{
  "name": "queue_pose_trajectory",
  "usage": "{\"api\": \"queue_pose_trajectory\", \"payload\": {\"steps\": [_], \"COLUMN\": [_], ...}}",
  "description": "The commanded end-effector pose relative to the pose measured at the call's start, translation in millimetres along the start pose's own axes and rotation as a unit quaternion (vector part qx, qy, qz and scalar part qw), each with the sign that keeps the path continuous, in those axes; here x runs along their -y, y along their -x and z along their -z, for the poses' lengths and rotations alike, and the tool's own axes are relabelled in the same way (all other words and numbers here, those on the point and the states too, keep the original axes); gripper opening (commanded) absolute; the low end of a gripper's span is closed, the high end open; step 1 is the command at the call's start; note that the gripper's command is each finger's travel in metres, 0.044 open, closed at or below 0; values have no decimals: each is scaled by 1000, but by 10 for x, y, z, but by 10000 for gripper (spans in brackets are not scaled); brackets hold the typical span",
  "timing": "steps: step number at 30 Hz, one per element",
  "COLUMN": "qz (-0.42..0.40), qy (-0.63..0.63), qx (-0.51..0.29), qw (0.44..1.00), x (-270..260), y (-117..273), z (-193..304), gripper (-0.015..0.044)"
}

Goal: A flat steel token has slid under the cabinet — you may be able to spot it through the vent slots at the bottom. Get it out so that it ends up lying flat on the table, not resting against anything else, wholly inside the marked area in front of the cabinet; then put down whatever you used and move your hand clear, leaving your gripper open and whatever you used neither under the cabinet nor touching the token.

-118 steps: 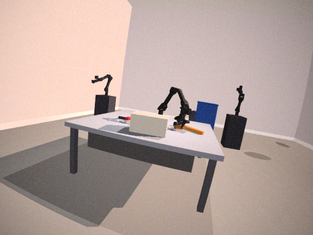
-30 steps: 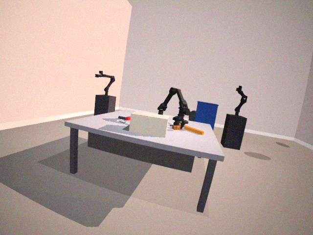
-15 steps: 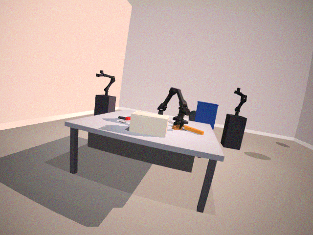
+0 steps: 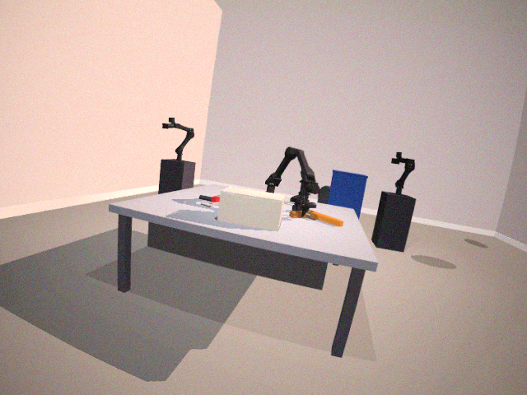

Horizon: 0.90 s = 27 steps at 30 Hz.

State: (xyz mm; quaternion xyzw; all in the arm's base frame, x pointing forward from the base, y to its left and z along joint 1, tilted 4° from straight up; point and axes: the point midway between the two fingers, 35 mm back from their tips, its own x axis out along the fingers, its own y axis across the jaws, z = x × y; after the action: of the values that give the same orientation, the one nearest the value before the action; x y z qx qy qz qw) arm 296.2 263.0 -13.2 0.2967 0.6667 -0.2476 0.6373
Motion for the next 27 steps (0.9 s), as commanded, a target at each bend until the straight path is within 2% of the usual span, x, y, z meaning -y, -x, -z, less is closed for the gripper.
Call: {"api": "queue_pose_trajectory", "payload": {"steps": [1, 27], "qz": [0, 1], "qy": [0, 1], "qx": [1, 4], "qw": [1000, 1000], "x": [-1, -1], "y": [-1, 7], "z": [-99, -601], "gripper": [0, 0]}}
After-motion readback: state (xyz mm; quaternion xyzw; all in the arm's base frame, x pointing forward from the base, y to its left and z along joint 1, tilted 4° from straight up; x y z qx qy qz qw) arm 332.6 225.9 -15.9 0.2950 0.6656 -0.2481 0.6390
